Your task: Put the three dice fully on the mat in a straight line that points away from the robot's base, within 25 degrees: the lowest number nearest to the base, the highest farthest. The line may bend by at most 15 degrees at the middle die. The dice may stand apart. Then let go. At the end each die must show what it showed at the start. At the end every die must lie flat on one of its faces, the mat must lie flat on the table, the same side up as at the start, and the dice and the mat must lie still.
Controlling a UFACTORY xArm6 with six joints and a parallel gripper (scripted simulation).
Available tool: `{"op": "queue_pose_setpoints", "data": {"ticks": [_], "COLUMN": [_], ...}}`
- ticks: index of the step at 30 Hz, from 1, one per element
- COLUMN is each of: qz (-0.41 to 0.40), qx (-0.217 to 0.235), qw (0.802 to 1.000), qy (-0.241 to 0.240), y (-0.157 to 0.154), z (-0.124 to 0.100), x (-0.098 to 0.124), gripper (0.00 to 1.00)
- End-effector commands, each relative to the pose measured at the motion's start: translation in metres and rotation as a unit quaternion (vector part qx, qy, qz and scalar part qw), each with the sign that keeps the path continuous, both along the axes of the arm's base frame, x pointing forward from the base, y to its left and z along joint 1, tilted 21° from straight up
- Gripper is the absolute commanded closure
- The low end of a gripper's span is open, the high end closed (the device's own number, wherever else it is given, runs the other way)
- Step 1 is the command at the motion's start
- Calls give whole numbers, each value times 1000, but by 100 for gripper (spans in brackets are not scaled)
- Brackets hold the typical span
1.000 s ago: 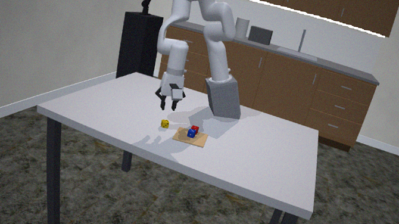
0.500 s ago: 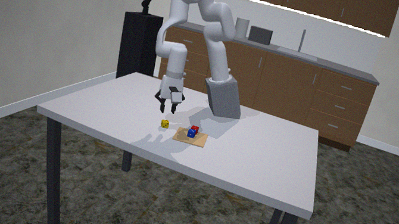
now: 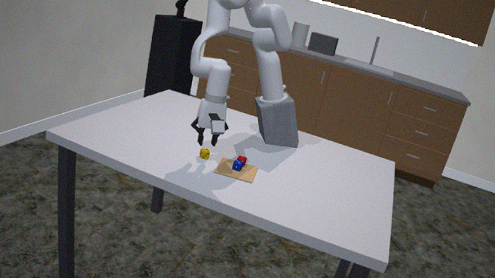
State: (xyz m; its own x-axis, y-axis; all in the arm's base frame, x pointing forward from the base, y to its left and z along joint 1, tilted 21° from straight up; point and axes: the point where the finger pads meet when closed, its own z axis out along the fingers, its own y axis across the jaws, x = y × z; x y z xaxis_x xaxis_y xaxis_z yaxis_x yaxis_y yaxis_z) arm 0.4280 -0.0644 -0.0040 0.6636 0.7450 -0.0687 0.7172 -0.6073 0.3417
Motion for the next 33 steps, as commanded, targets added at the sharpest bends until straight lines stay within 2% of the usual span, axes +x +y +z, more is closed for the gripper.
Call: {"op": "queue_pose_setpoints", "data": {"ticks": [1, 13, 33], "qz": [0, 0, 0], "qx": [0, 0, 0], "qw": [1000, 1000, 1000], "qy": [-3, -3, -3], "y": [-1, -4, -4], "z": [-3, -12, -13], "x": [2, 5, 5], "gripper": [53, 53, 53]}}
